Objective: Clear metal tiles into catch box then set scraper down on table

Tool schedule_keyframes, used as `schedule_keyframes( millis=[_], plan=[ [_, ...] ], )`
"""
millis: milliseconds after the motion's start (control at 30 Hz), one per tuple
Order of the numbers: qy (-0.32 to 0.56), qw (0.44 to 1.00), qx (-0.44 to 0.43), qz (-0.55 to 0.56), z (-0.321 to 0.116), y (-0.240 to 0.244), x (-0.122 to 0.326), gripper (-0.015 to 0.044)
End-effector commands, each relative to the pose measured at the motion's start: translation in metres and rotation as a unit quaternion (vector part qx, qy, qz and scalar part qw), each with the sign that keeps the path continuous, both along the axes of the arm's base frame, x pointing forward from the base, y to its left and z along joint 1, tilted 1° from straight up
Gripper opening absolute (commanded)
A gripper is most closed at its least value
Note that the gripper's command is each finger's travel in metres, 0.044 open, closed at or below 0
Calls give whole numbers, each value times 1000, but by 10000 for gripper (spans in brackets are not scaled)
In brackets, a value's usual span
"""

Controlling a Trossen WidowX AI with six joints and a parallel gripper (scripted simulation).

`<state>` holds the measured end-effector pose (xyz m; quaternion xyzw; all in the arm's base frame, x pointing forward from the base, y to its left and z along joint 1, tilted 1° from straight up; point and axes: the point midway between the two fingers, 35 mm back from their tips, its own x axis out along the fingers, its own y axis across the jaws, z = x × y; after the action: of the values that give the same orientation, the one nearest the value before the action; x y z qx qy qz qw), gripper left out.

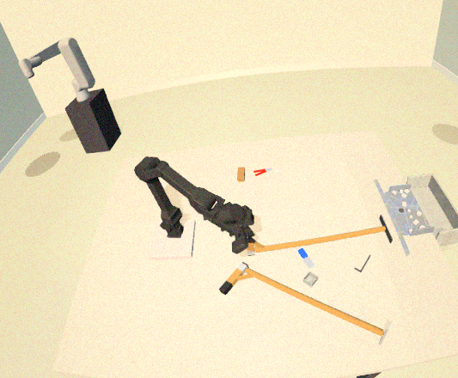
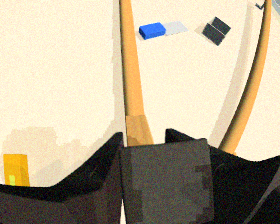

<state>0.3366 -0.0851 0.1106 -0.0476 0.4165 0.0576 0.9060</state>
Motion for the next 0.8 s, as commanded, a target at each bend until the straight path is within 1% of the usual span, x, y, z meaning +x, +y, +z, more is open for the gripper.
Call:
schedule_keyframes(
  millis=[0,267,767],
  plan=[
    [-3,1000,1,-6,1,5,-1,0],
    [-2,1000,2,-8,1,9,-6,0],
    [-1,1000,1,-12,0,2,-35,0]
  ],
)
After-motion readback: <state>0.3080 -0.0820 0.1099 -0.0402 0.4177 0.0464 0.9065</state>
